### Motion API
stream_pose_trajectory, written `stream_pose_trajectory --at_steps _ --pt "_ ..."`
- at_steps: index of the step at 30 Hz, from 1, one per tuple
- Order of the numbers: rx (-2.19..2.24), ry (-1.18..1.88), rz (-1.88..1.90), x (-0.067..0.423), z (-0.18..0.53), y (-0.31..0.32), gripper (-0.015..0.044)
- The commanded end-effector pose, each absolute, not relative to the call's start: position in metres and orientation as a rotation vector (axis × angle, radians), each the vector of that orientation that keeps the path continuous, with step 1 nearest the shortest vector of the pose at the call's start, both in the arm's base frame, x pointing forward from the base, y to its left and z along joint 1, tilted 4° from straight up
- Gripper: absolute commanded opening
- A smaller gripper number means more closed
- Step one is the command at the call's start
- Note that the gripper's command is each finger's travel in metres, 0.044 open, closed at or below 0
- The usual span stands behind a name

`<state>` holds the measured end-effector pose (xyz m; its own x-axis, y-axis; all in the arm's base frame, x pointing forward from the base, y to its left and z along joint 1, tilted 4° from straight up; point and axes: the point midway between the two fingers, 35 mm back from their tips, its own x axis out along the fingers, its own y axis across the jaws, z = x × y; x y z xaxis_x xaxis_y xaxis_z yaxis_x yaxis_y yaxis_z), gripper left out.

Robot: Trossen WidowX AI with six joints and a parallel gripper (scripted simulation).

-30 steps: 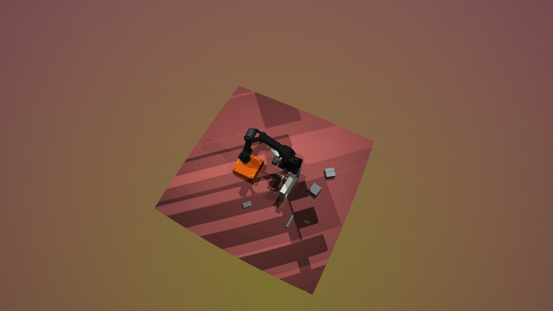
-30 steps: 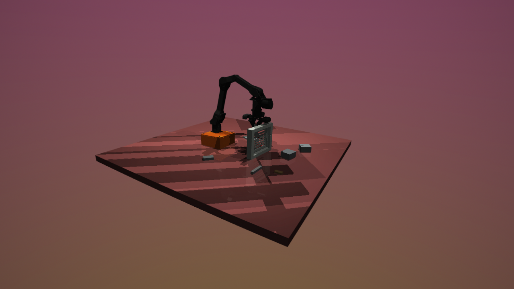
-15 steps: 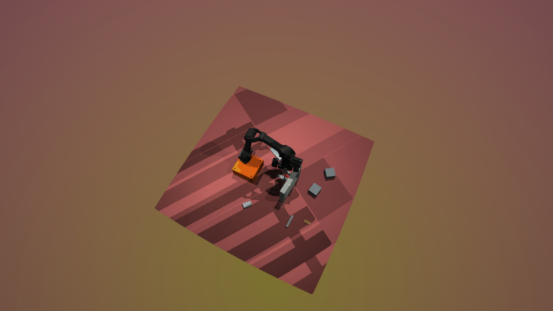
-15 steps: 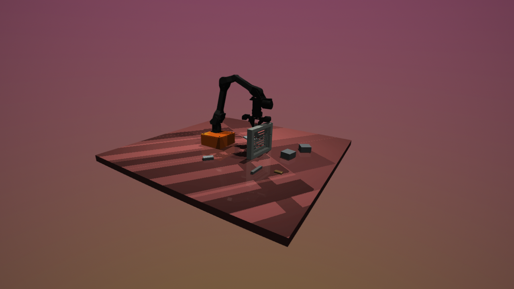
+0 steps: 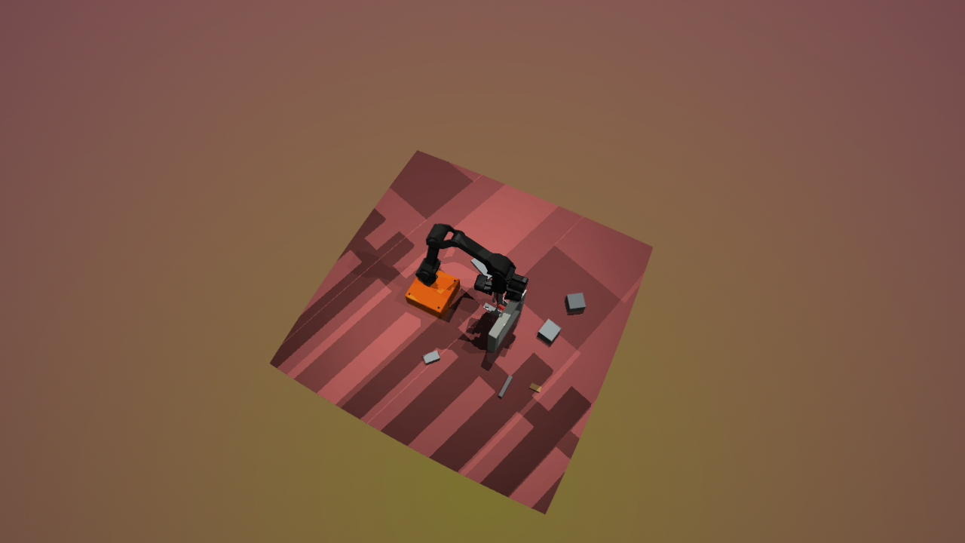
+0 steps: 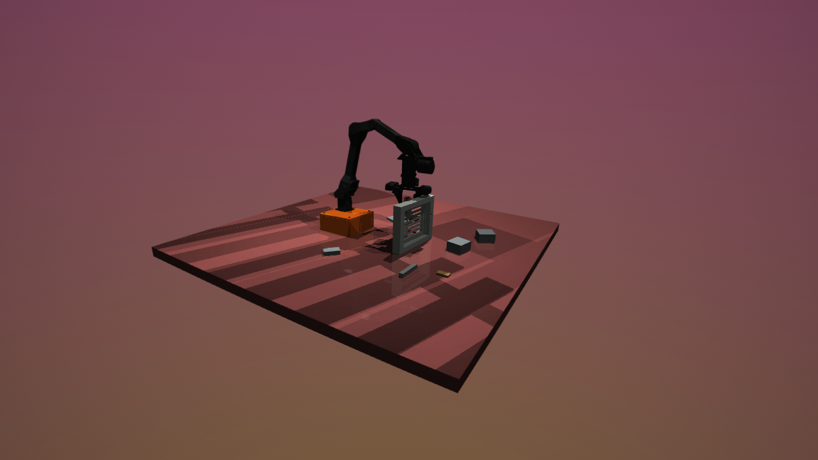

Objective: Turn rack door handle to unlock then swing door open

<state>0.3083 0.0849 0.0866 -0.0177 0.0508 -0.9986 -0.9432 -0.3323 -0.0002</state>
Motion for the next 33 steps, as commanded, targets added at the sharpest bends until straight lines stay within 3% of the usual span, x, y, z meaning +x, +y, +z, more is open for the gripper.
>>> stream_pose_trajectory --at_steps 1,17,33 --pt "-1.281 1.103 1.359 0.3084 0.0864 0.0843 0.0284" --pt "-0.689 1.437 0.771 0.3085 0.0865 0.0842 0.0284" --pt "-0.075 1.581 0.152 0.3085 0.0865 0.0842 0.0284"
